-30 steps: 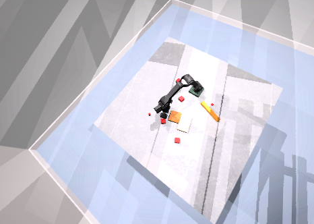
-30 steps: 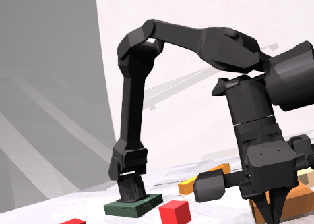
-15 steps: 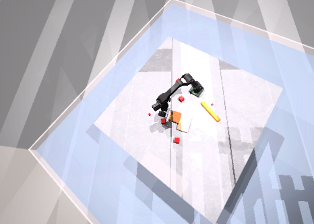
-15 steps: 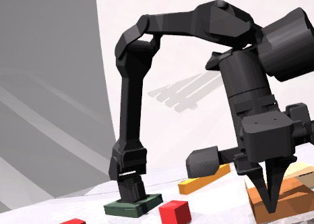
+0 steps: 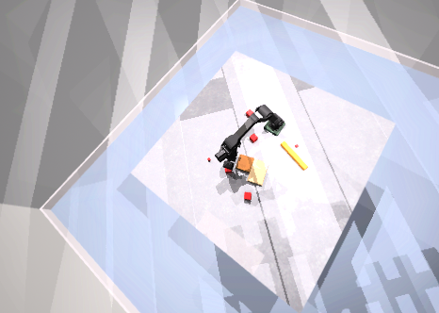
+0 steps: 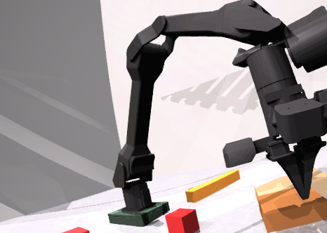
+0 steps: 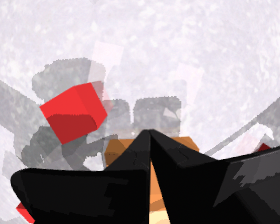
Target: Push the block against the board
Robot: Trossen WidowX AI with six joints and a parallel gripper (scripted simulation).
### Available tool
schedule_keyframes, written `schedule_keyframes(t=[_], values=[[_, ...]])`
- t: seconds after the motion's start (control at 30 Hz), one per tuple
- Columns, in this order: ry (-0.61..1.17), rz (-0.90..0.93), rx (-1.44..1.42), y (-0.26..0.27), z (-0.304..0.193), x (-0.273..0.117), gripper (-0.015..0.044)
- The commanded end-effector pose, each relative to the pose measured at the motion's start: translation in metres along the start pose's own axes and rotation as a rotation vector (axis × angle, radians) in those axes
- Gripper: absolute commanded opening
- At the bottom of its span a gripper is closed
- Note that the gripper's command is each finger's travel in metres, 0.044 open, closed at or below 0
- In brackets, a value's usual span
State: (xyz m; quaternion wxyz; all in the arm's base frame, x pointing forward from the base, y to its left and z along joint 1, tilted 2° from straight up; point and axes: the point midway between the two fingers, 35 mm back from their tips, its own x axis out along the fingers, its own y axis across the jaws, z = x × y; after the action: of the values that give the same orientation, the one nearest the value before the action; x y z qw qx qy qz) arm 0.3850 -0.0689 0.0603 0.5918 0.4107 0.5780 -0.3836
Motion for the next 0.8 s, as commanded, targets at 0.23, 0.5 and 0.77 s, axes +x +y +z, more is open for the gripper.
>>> schedule_keyframes(t=[0.23, 0.5, 0.77], values=[[0.017, -0.024, 0.013, -0.006, -0.004, 0.045, 0.0000], [0.017, -0.024, 0.013, -0.005, -0.013, 0.045, 0.0000], [0.018, -0.024, 0.013, -0.004, -0.024, 0.045, 0.0000]])
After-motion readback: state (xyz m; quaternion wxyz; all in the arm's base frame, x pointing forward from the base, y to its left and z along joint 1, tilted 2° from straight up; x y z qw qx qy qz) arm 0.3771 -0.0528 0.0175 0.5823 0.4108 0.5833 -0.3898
